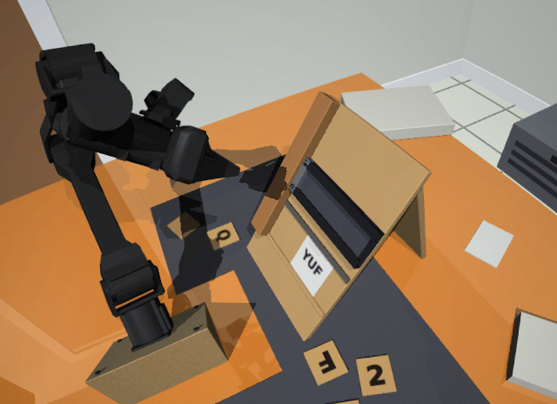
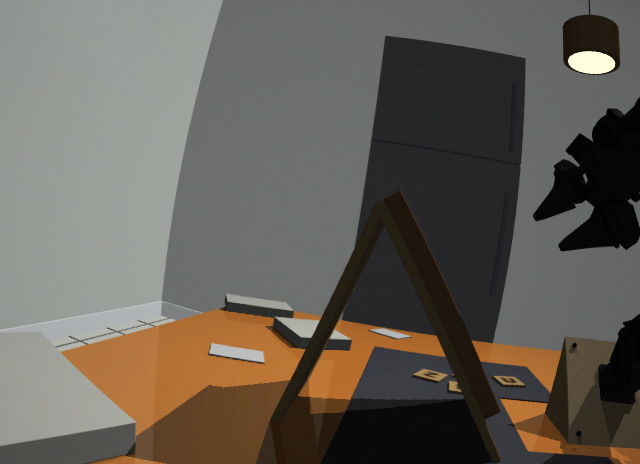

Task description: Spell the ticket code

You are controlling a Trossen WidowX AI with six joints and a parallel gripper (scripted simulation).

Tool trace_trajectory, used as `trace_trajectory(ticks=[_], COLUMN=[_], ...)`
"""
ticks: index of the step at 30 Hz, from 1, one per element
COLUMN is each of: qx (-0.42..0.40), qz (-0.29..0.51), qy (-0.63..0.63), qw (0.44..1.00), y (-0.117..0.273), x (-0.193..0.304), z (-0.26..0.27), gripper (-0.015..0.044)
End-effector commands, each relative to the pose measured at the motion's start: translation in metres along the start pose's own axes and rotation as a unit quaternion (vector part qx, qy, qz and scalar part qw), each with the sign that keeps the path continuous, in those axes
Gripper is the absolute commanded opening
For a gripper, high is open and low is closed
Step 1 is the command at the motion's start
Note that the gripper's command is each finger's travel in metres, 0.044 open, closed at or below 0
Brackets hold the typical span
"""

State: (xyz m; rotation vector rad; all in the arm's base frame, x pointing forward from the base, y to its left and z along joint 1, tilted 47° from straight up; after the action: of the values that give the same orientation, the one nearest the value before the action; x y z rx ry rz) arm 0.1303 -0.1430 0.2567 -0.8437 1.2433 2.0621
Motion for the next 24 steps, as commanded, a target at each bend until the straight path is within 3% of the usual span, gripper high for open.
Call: trace_trajectory(ticks=[1,12,24], qx=[0.032,0.066,0.108], qz=[0.043,0.053,0.041], qy=[-0.383,-0.611,-0.810], qw=[0.922,0.787,0.575], y=[0.003,0.003,0.003], x=[-0.016,-0.024,-0.033], z=[-0.021,-0.034,-0.048], gripper=[0.0440,0.0440,0.0440])
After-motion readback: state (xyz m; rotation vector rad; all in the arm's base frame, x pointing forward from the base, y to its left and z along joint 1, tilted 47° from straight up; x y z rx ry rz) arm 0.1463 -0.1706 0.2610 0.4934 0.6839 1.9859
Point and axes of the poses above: the point midway between the two fingers, 35 mm back from their tips, its own y axis back along the fingers, its own z axis across the jaws, x = y × z, the point moved 7 cm from there along y, back along the fingers, and after that the axes turned 1 degree about -y, right-handed, at the moved point
